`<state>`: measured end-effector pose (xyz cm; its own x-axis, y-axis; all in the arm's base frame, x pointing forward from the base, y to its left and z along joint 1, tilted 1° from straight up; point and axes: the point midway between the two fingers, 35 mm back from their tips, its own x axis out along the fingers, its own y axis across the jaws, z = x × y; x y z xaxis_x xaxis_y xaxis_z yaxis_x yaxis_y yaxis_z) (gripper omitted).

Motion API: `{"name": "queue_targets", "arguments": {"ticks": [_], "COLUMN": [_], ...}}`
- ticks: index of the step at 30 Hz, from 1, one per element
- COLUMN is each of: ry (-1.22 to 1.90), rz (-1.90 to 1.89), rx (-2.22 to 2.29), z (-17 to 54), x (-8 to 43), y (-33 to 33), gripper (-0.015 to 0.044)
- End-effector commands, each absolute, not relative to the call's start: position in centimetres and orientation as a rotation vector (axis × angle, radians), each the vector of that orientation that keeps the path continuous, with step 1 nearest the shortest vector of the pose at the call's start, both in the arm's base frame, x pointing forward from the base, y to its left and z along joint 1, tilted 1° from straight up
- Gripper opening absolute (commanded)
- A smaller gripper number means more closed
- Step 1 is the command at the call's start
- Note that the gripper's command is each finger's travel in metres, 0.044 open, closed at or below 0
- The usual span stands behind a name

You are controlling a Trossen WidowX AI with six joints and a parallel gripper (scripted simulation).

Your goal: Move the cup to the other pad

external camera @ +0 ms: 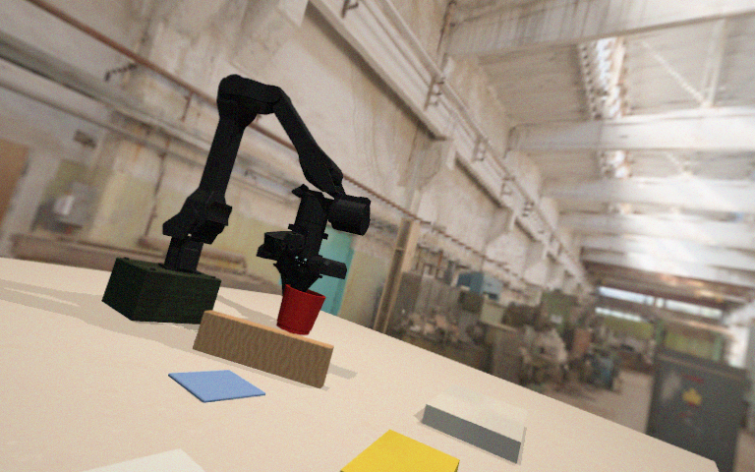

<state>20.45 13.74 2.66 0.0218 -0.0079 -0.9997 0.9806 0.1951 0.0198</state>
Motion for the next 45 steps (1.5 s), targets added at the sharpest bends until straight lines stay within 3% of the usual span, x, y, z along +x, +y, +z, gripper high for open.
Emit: {"name": "queue_targets", "arguments": {"ticks": [1,34,39,45], "ry": [1.278,1.274,1.274,1.274], "rz": [-1.062,-1.056,-1.056,-1.056], "rx": [1.067,1.064,1.064,1.064], "z": [1.8,-0.8,-0.8,-0.7], "x": [20.2,20.2,20.2,20.2], "y": [13.7,13.6,13.6,13.6], "gripper": [0.0,0.0,0.0128,0.0128]}}
